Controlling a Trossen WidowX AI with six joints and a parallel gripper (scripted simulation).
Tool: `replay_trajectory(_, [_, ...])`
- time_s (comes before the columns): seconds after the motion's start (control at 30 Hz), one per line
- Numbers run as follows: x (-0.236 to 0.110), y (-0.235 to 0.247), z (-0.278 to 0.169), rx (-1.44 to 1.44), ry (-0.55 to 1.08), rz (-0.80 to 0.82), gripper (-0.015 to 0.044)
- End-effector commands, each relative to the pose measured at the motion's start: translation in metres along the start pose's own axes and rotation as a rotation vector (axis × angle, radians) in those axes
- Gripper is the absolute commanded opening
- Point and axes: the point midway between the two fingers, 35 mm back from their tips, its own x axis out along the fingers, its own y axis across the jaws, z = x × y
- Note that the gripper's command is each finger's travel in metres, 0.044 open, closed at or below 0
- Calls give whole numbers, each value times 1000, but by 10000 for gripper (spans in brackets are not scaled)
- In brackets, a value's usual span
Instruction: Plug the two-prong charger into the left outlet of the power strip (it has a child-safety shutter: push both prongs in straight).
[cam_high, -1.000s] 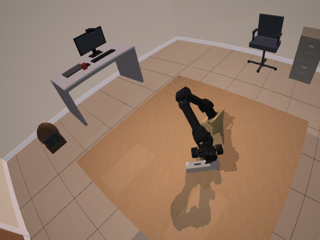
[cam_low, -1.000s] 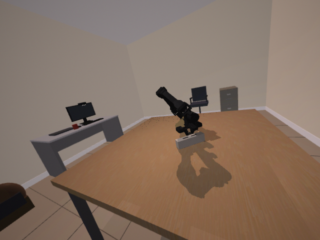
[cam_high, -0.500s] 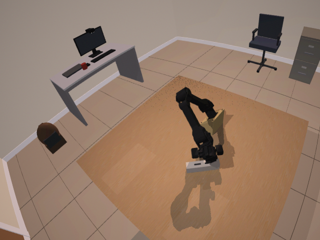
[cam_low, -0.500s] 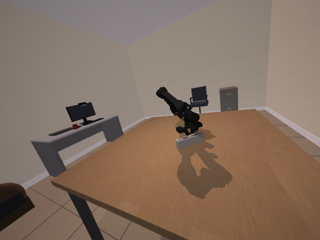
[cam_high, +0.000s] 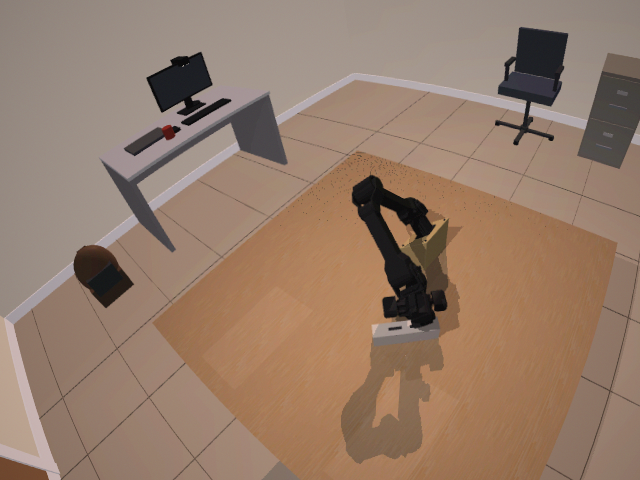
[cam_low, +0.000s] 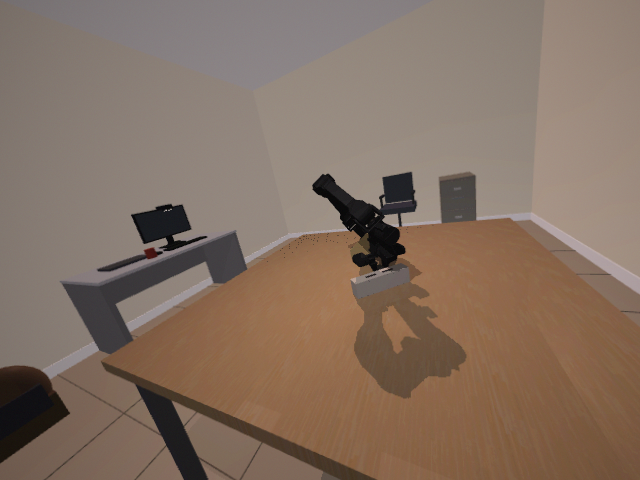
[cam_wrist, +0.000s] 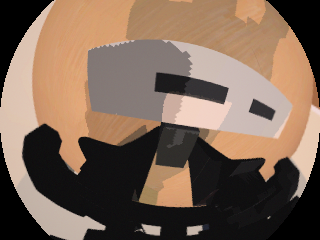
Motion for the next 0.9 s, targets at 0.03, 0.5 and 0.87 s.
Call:
replay_trajectory(0.03, [-1, 0, 3, 5, -5, 3, 0])
replay_trajectory(0.5, [-1, 0, 7, 5, -5, 3, 0])
replay_trajectory(0.87, [-1, 0, 9, 5, -6, 3, 0])
